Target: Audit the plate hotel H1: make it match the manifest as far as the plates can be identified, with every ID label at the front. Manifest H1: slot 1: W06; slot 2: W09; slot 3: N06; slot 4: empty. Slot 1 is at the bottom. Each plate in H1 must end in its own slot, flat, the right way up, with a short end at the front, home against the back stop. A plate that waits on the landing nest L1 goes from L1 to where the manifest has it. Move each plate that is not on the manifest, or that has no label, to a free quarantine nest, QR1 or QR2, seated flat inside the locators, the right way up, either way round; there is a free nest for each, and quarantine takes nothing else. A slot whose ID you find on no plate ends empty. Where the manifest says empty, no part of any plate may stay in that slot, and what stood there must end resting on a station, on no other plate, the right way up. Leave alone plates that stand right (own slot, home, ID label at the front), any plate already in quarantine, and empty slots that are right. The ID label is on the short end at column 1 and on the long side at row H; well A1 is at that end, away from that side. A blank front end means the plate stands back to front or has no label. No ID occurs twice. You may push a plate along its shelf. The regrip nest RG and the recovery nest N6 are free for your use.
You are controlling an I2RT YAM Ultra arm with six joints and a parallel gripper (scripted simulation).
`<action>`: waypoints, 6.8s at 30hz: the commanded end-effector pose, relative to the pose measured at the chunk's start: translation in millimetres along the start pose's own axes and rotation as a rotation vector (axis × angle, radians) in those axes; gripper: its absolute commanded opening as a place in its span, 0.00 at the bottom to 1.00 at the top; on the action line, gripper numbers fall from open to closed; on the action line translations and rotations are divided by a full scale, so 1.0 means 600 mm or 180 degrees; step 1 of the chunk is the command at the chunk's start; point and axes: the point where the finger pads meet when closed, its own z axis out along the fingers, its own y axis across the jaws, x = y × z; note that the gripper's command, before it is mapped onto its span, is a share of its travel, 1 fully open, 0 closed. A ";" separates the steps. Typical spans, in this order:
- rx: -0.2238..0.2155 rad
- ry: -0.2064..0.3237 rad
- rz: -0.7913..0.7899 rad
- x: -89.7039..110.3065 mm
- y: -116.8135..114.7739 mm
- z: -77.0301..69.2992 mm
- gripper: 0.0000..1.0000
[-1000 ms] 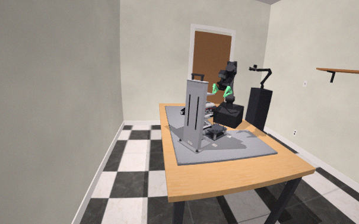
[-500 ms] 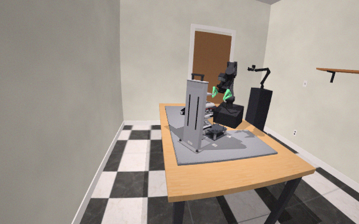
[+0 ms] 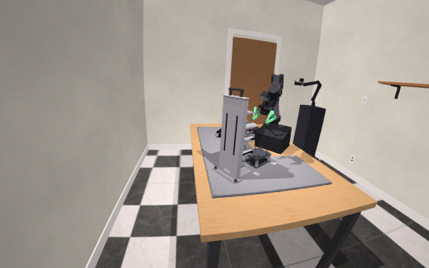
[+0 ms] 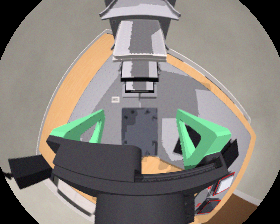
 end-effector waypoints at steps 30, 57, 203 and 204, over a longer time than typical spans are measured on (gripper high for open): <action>-0.0062 -0.0206 0.0063 -0.065 0.004 0.023 1.00; -0.0062 -0.0206 0.0063 -0.065 0.004 0.023 1.00; -0.0102 -0.0262 0.0061 0.015 0.013 0.118 1.00; -0.0102 -0.0259 0.0064 0.015 0.014 0.118 1.00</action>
